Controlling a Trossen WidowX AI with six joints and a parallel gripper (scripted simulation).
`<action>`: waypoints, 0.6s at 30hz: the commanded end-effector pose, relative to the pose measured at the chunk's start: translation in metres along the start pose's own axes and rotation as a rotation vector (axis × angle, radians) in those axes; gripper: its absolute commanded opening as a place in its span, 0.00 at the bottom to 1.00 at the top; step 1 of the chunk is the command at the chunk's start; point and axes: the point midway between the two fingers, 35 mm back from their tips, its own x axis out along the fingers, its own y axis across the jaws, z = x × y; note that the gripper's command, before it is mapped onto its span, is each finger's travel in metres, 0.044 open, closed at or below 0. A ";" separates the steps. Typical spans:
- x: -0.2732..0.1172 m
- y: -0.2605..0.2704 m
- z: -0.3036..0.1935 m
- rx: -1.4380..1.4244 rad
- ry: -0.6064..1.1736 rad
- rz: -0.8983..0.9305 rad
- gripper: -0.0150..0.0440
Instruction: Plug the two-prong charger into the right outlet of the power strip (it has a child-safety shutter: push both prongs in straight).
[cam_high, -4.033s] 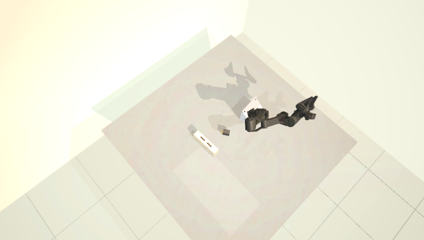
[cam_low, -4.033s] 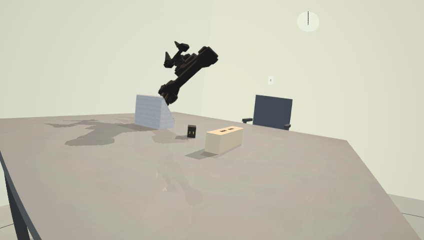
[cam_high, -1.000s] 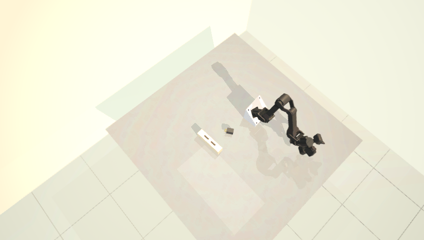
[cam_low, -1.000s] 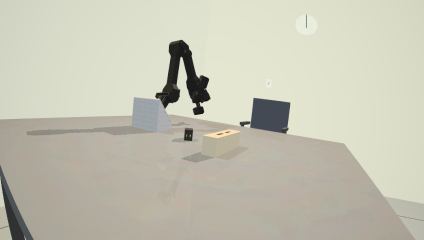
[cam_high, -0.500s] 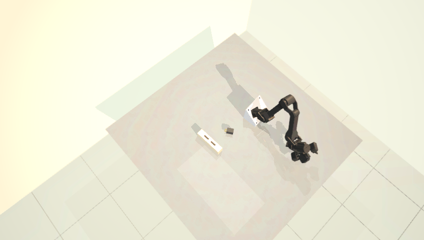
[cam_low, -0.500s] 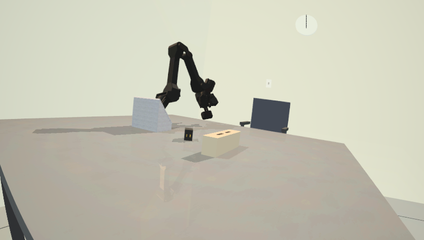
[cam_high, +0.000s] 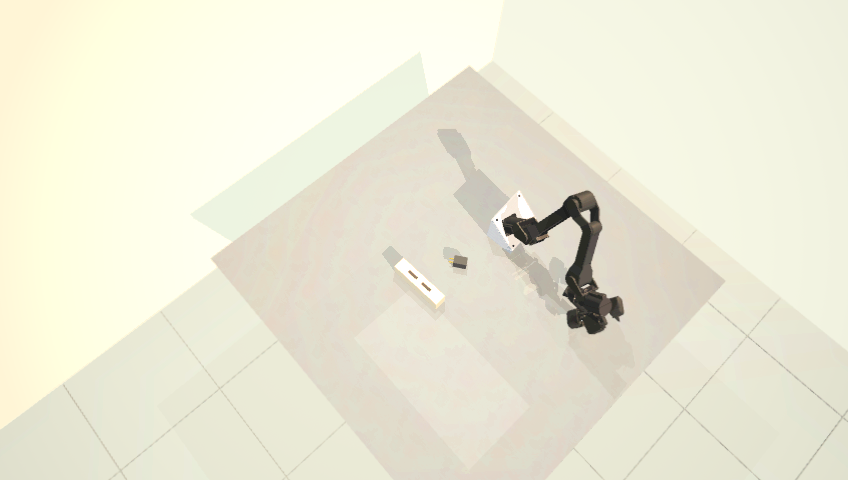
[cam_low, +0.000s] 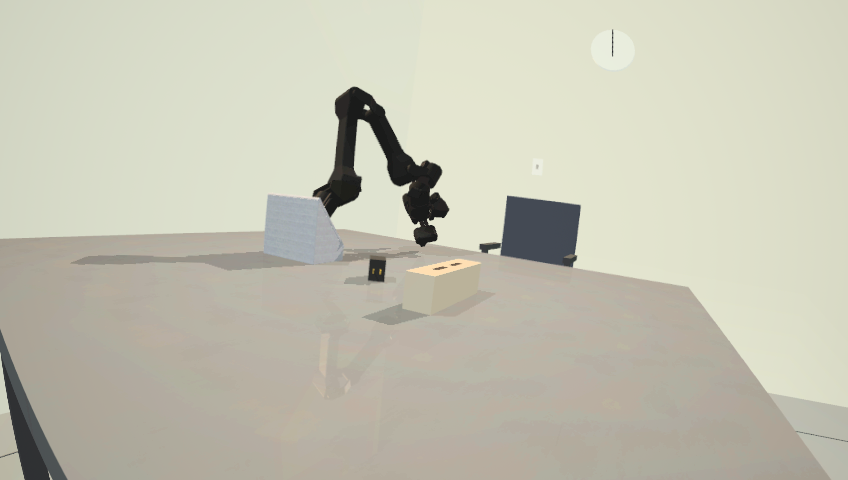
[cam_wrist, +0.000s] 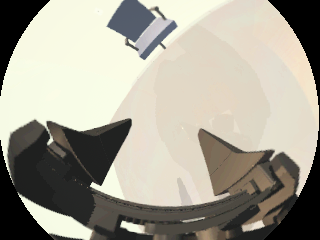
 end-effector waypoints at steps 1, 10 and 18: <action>-0.003 -0.011 0.008 0.003 -0.015 -0.039 1.00; -0.017 -0.048 0.030 0.023 -0.076 -0.160 1.00; -0.032 -0.070 0.054 0.068 -0.132 -0.238 1.00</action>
